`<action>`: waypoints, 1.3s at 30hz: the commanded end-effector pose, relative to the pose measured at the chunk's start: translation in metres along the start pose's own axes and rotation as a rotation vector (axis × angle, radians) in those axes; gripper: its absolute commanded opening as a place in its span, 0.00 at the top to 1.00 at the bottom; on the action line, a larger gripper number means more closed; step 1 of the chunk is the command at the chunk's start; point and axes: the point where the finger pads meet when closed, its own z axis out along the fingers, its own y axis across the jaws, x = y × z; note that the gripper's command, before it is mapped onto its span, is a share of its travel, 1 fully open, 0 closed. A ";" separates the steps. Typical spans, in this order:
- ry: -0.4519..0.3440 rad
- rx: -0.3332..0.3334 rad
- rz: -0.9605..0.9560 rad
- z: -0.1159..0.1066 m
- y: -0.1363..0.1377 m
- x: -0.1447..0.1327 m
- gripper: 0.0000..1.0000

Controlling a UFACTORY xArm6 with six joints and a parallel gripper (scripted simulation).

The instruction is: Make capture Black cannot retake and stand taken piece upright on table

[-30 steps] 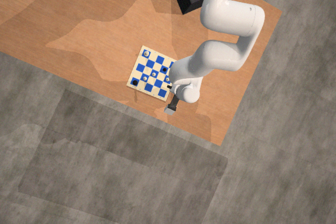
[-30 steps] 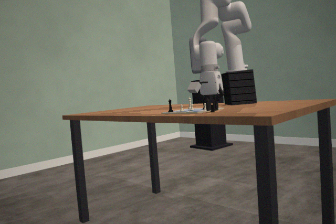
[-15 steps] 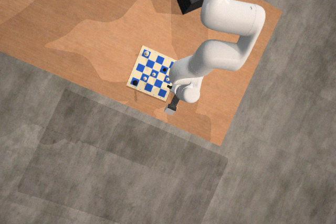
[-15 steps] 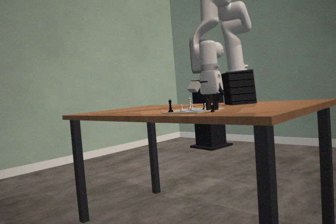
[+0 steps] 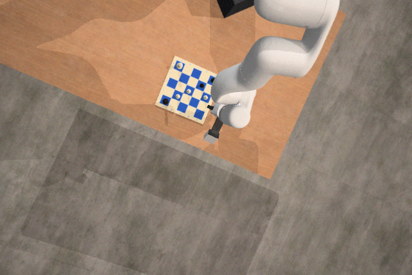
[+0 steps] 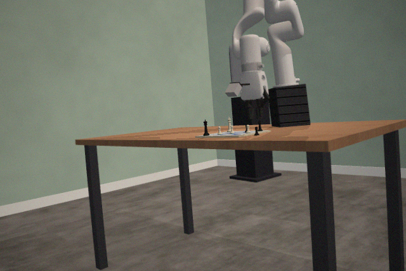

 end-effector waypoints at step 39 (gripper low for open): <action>0.003 0.001 0.023 -0.037 0.002 0.001 0.00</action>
